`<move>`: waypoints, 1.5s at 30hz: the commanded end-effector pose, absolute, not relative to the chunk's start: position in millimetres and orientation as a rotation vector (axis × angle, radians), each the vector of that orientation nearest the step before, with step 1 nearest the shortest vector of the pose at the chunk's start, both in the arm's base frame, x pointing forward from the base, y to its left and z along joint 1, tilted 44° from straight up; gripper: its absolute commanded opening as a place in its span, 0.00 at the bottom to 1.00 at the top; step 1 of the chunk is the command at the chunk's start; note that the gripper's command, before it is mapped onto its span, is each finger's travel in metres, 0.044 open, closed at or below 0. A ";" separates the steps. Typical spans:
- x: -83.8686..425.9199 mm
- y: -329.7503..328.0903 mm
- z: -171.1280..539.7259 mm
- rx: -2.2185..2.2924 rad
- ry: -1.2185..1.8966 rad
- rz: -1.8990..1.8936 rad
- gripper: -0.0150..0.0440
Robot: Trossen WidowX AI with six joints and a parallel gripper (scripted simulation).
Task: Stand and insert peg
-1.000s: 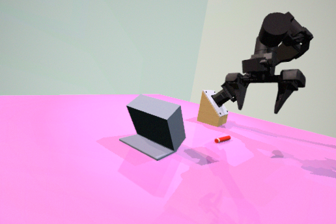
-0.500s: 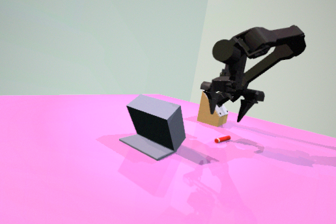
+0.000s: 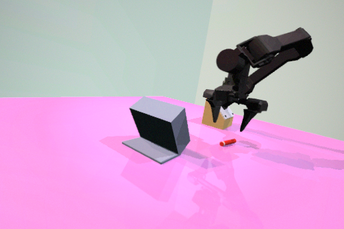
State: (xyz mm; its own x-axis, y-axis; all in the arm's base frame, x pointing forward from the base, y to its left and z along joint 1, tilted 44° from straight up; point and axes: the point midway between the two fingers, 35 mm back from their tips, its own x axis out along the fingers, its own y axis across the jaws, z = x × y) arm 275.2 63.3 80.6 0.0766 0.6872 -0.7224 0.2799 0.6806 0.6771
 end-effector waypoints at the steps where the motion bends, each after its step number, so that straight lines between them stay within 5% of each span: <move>1: 274.4 68.1 73.1 0.839 1.518 0.359 1.00; 33: 275.4 102.7 39.4 0.847 1.516 0.363 1.00; 45: 275.4 102.7 39.4 0.847 1.516 0.363 0.47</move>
